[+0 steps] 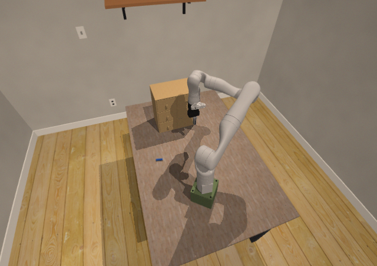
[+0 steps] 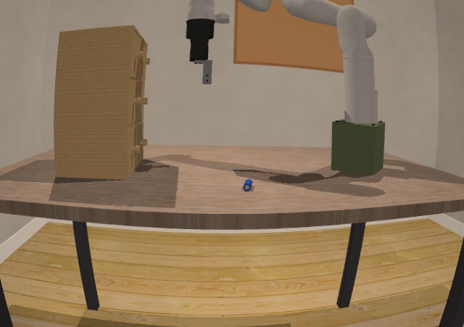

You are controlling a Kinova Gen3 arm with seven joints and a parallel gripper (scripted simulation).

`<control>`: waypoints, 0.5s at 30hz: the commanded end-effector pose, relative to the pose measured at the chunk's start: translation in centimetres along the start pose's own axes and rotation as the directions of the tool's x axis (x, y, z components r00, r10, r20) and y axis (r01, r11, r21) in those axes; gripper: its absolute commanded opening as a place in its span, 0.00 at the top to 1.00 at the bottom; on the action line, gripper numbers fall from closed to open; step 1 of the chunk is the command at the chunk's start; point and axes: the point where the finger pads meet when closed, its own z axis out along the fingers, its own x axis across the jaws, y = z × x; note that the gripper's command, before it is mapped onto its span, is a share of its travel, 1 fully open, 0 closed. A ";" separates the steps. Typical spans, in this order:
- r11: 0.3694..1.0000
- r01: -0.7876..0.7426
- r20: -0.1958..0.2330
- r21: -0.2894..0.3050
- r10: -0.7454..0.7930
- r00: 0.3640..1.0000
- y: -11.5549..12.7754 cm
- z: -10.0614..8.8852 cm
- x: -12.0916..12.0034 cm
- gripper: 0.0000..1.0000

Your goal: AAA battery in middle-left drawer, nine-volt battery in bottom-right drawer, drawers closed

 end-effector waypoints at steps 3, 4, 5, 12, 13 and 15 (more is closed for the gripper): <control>1.000 -0.017 -0.004 -0.002 0.017 1.000 0.0 -0.1 -0.1 1.00; 1.000 -0.020 -0.005 -0.002 0.020 1.000 0.0 -0.1 -0.1 1.00; 1.000 -0.022 -0.005 -0.002 0.022 1.000 0.0 -0.1 -0.1 1.00; 1.000 -0.029 -0.007 -0.002 0.028 1.000 0.0 -0.2 -0.1 1.00; 1.000 -0.029 -0.008 -0.002 0.029 1.000 0.0 -0.2 -0.1 1.00; 1.000 -0.030 -0.008 -0.002 0.030 1.000 0.0 -0.2 -0.1 1.00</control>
